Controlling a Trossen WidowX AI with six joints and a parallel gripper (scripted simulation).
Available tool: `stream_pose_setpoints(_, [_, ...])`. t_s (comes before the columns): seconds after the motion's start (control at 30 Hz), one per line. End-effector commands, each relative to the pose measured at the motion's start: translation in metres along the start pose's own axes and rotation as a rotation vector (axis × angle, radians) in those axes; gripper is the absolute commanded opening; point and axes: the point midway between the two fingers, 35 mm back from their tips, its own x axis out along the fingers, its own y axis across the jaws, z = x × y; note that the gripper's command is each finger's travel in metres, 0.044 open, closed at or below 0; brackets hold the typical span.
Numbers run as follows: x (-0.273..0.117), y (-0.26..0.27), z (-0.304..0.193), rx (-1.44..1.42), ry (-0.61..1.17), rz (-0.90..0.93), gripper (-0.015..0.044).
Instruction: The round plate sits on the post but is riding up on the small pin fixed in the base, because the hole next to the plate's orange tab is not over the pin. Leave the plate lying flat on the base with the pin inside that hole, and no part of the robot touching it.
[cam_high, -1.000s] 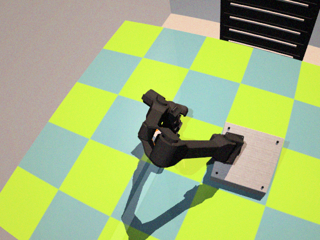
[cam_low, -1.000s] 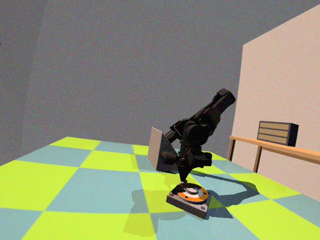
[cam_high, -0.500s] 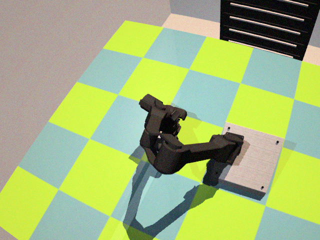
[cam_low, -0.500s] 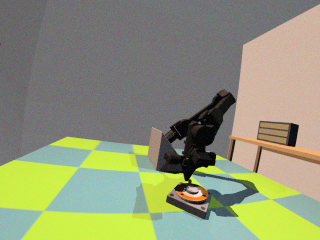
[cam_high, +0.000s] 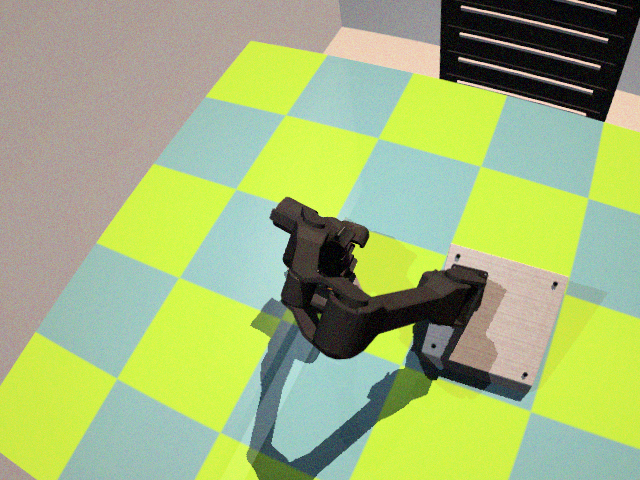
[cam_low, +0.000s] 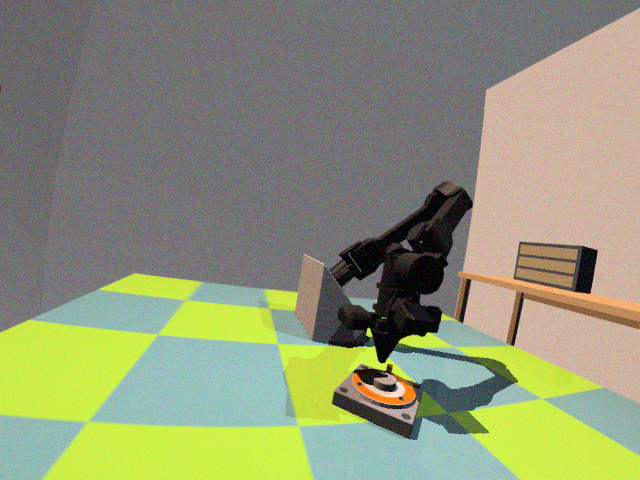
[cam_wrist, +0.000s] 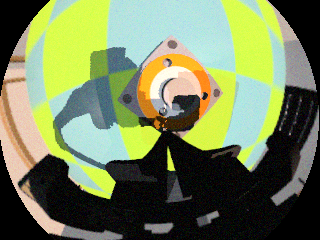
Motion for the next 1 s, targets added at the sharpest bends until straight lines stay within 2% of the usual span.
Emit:
stream_pose_setpoints(0.0, [0.000,0.004,0.003,0.001,-0.003,0.003,0.0000])
stream_pose_setpoints(0.13, [-0.006,0.003,0.004,0.001,-0.003,0.001,0.0000])
stream_pose_setpoints(0.4, [-0.043,0.002,0.000,0.001,-0.003,0.000,0.0000])
stream_pose_setpoints(0.97, [-0.035,0.002,0.000,0.008,-0.004,0.003,0.0000])
